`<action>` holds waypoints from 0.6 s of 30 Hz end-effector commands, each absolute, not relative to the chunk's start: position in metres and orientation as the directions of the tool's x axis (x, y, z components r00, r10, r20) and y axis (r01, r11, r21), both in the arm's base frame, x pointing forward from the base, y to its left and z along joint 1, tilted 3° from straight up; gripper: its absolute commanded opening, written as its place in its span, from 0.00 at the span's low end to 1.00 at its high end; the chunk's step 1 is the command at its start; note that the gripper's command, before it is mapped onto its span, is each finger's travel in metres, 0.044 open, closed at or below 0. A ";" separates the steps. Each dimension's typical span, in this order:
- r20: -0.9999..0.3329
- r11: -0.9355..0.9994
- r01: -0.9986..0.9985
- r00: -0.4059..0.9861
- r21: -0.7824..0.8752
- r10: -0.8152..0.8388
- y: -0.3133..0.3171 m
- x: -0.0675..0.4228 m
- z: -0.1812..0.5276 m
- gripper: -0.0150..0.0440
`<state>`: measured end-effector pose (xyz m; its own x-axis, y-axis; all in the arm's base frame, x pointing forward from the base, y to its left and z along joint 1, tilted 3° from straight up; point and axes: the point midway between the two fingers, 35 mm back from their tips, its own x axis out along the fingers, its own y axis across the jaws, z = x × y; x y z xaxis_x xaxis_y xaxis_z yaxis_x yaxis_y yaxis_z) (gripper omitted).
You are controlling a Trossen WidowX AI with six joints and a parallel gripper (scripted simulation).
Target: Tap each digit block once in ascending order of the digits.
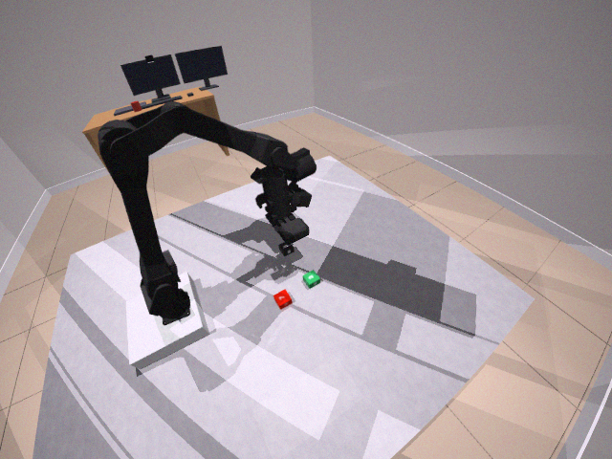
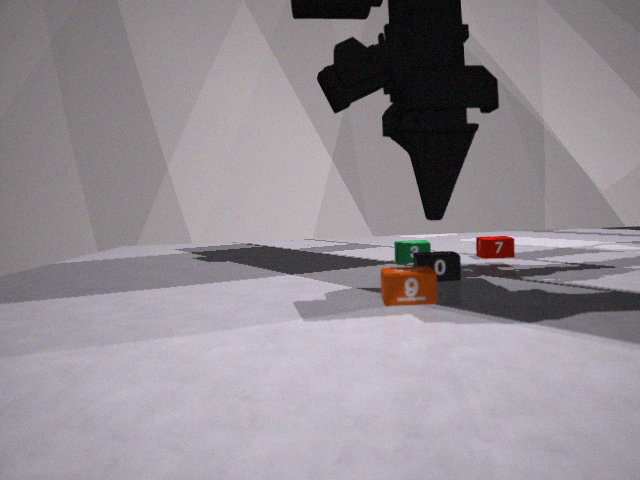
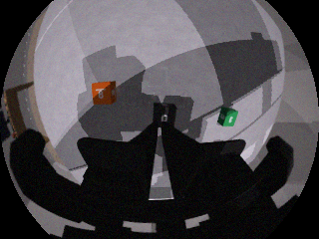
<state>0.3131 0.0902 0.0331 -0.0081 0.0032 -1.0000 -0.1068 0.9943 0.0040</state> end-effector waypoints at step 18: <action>-1.000 0.995 -0.104 -0.014 0.001 -0.001 0.089 0.311 0.003 0.29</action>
<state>0.3151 0.0908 0.0125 0.0024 0.0062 -1.0000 -0.1068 0.9943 0.0059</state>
